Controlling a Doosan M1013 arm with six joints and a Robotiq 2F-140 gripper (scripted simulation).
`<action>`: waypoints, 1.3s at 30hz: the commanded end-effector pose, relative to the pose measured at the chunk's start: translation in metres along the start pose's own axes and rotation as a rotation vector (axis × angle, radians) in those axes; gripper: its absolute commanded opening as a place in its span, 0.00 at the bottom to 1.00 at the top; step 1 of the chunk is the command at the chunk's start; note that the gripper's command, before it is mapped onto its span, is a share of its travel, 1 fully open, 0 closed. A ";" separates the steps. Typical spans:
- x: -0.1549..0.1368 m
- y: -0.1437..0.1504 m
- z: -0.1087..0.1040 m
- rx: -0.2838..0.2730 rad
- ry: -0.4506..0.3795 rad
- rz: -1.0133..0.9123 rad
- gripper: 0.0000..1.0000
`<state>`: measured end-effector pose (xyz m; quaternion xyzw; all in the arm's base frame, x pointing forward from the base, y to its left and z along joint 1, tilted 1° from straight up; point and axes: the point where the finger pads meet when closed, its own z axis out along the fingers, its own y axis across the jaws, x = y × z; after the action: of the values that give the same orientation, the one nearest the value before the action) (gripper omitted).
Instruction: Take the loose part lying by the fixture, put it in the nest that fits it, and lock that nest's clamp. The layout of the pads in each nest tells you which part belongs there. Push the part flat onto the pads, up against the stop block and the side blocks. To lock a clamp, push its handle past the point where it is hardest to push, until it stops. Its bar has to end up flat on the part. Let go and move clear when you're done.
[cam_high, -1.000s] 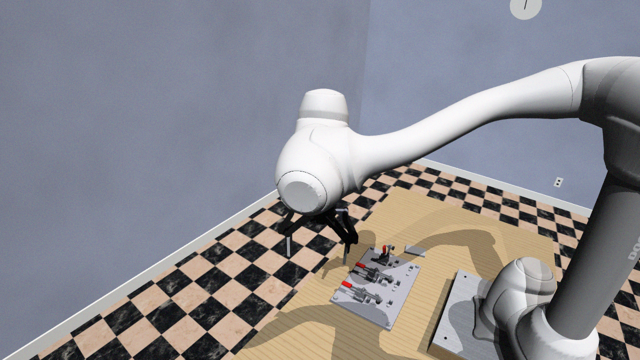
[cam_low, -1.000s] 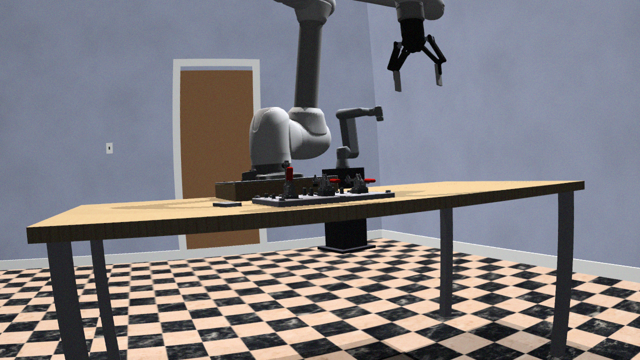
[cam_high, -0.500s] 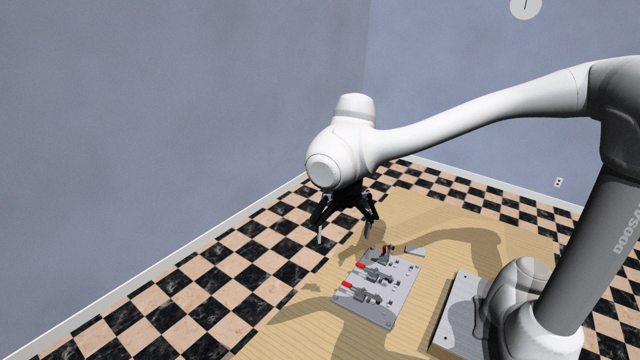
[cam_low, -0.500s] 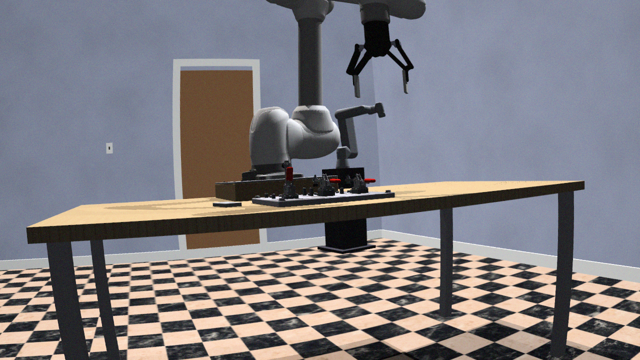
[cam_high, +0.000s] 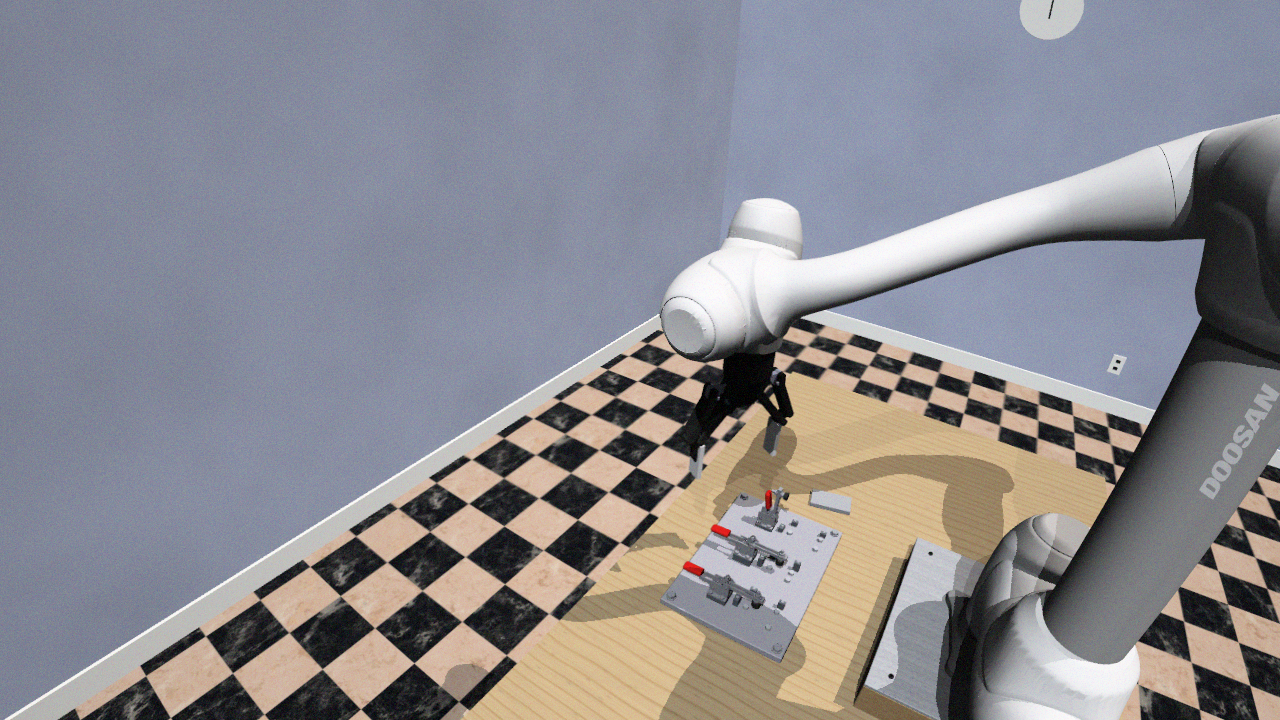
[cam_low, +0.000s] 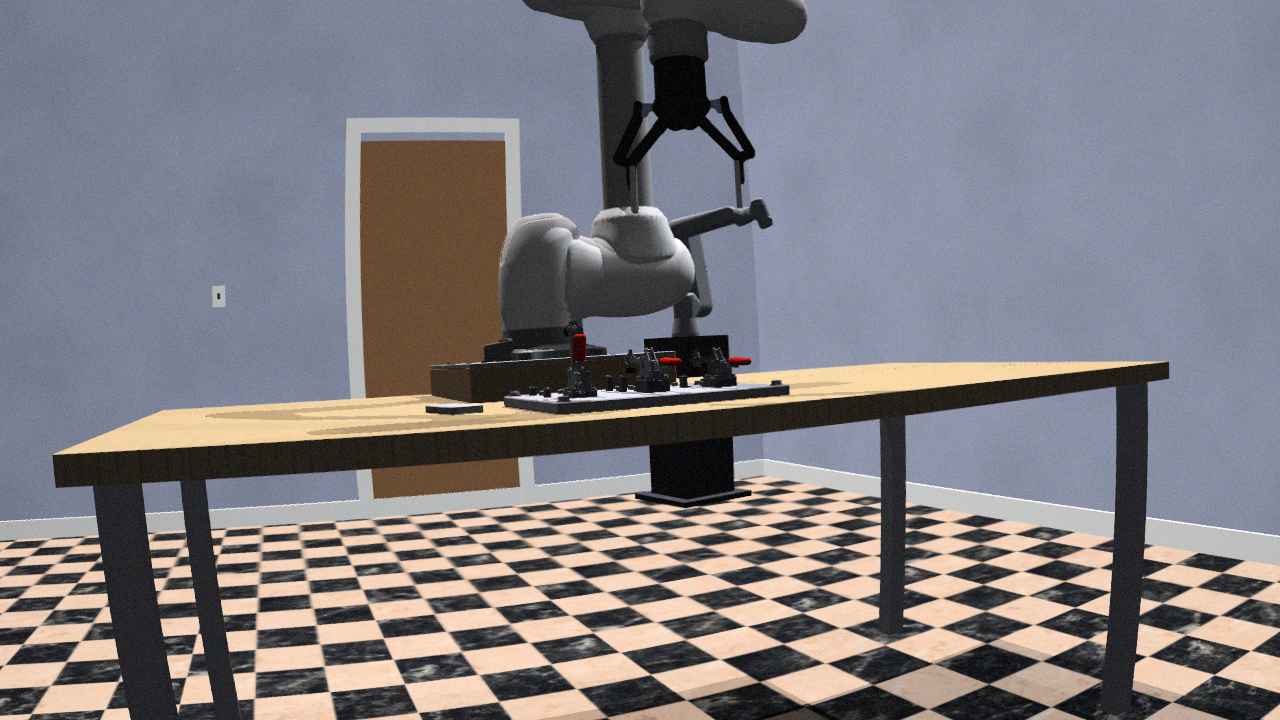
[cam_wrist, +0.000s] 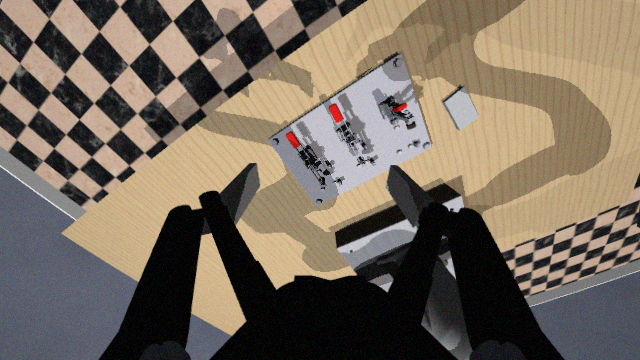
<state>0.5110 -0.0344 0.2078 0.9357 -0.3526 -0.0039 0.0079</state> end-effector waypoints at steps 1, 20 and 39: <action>0.006 0.046 0.013 0.008 0.001 -0.121 1.00; -0.008 0.163 0.051 0.007 0.000 -0.450 1.00; -0.020 0.200 0.064 0.006 -0.001 -0.564 1.00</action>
<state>0.3647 -0.1720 0.1490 0.9969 -0.0786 -0.0078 0.0052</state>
